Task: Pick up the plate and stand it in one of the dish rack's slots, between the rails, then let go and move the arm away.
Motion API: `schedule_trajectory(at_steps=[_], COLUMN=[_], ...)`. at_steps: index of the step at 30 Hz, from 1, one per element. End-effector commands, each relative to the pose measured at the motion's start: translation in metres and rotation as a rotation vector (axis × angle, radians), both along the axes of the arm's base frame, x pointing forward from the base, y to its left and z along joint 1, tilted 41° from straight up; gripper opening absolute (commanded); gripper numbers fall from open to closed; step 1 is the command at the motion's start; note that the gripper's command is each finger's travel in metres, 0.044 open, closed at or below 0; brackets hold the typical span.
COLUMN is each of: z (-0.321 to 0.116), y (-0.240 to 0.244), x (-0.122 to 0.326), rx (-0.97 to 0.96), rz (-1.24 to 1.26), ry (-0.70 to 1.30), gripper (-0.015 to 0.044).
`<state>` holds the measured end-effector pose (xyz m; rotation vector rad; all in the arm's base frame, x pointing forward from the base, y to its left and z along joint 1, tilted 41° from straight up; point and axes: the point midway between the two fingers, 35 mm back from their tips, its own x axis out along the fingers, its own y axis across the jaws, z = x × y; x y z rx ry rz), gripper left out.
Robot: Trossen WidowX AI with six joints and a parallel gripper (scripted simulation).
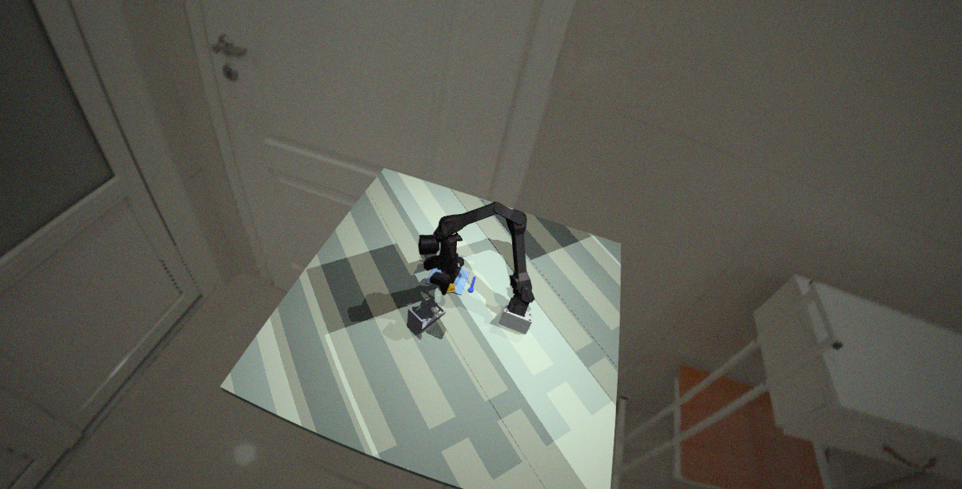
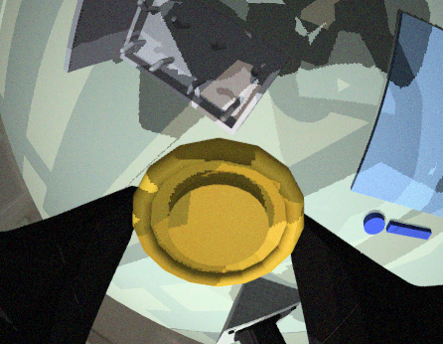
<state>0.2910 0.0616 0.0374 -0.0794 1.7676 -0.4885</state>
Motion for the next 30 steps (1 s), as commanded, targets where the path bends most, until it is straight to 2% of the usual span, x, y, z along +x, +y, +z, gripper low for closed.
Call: schedule_trajectory(at_steps=[1,14,30], z=[-0.007,-0.029,-0.044], y=[-0.005,-0.020,-0.033], x=[-0.002,-0.006,-0.007], rx=[0.097,0.387,0.678], rz=[0.047,0.225,0.519], ry=[0.022,0.022,-0.131], gripper=[0.0000,0.0000,0.0000])
